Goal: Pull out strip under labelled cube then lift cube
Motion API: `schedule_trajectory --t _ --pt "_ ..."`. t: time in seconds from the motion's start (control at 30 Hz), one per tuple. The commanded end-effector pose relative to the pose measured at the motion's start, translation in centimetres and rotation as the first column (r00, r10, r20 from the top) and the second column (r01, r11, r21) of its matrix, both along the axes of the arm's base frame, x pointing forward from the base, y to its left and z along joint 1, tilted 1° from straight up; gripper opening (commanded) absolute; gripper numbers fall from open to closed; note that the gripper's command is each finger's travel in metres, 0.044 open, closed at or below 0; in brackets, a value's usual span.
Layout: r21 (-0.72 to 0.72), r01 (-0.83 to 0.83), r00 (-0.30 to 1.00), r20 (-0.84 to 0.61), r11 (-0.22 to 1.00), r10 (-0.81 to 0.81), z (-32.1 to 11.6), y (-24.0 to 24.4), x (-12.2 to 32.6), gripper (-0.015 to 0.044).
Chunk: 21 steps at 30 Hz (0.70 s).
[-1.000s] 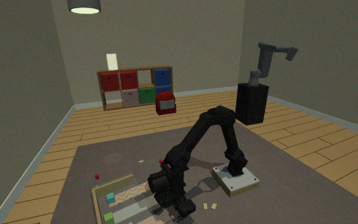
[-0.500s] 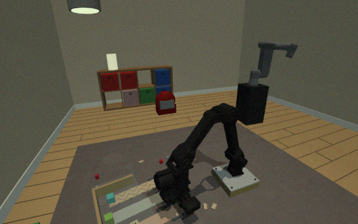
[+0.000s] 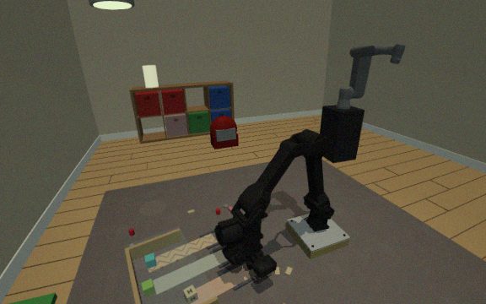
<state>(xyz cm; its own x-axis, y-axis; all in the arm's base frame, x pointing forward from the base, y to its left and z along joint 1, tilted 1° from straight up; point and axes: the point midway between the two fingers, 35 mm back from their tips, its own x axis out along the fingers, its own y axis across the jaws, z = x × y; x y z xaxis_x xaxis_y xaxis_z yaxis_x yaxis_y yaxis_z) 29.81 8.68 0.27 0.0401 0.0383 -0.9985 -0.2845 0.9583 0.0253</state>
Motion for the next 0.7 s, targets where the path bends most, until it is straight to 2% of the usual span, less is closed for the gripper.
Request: schedule_trajectory --t 0.0,0.67 --pt "-0.012 0.001 1.000 -0.027 1.000 -0.002 -0.6 -0.5 -1.3 0.0000" --pt "-0.012 0.001 1.000 -0.029 1.000 -0.002 -0.7 -1.3 -4.2 0.0000"
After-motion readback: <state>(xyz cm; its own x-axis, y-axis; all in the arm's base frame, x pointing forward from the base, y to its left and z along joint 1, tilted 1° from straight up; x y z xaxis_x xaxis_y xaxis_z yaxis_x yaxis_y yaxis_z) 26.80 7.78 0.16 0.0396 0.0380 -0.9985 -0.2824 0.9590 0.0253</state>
